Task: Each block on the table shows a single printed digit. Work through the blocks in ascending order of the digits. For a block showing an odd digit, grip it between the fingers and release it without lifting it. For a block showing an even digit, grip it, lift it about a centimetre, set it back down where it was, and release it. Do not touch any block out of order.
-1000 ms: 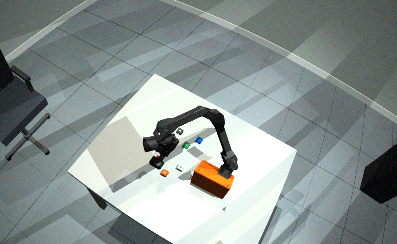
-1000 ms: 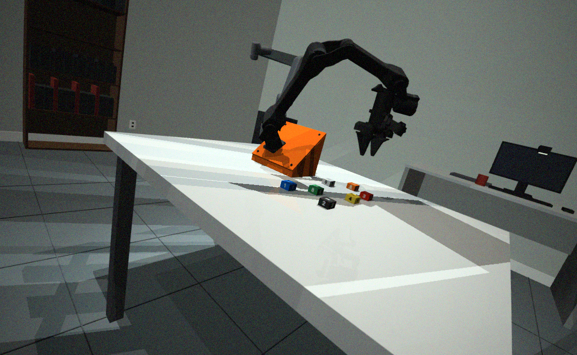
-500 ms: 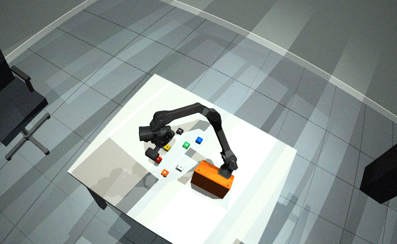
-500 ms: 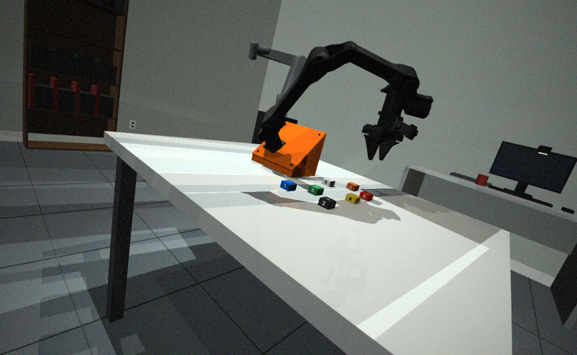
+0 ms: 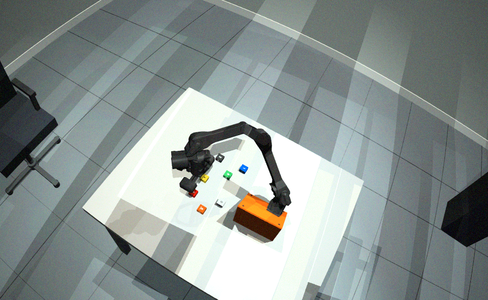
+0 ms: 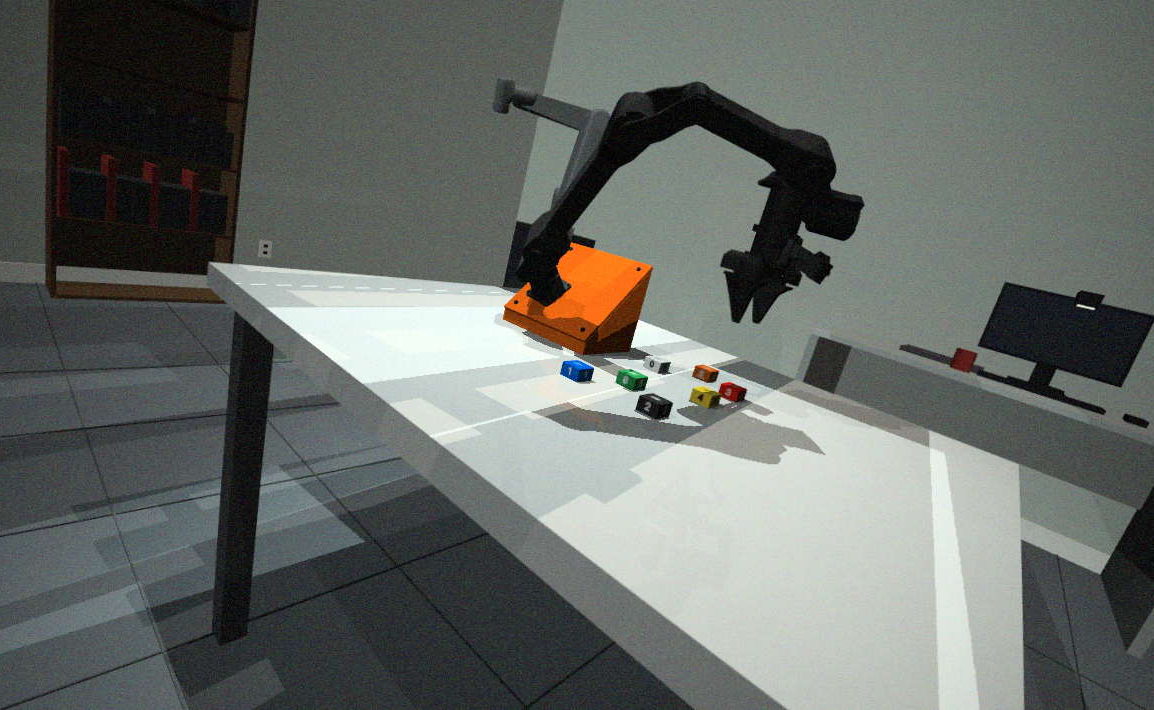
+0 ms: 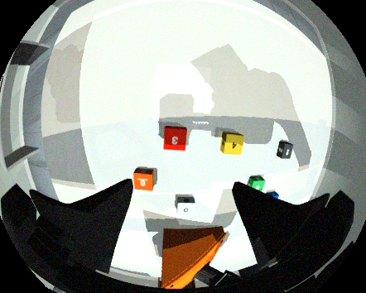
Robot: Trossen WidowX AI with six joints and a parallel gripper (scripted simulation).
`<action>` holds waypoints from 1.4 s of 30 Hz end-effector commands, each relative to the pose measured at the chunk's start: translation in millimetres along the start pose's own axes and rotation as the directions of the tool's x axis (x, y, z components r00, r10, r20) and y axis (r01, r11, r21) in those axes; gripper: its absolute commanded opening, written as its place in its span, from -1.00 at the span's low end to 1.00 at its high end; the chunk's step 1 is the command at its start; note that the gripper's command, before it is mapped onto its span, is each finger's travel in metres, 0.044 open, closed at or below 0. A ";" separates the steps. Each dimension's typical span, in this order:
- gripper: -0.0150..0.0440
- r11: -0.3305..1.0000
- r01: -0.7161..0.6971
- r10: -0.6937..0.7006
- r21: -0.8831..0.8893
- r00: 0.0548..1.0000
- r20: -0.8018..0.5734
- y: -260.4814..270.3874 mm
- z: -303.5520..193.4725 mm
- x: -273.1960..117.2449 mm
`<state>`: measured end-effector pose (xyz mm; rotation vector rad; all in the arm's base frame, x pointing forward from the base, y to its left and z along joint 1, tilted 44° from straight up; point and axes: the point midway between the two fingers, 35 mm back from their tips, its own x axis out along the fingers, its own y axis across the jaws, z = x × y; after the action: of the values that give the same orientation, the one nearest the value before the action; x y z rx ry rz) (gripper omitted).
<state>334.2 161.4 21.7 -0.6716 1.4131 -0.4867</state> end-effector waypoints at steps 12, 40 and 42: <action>0.86 1.000 0.002 -0.003 0.017 1.000 0.007 -80.5 0.3 -1.2; 0.86 1.000 0.008 -0.009 0.017 1.000 0.007 -216.9 -4.7 -1.9; 0.86 1.000 0.008 -0.009 0.017 1.000 0.007 -216.9 -4.7 -1.9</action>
<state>348.3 7.9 166.6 -0.6532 1.3989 -0.5062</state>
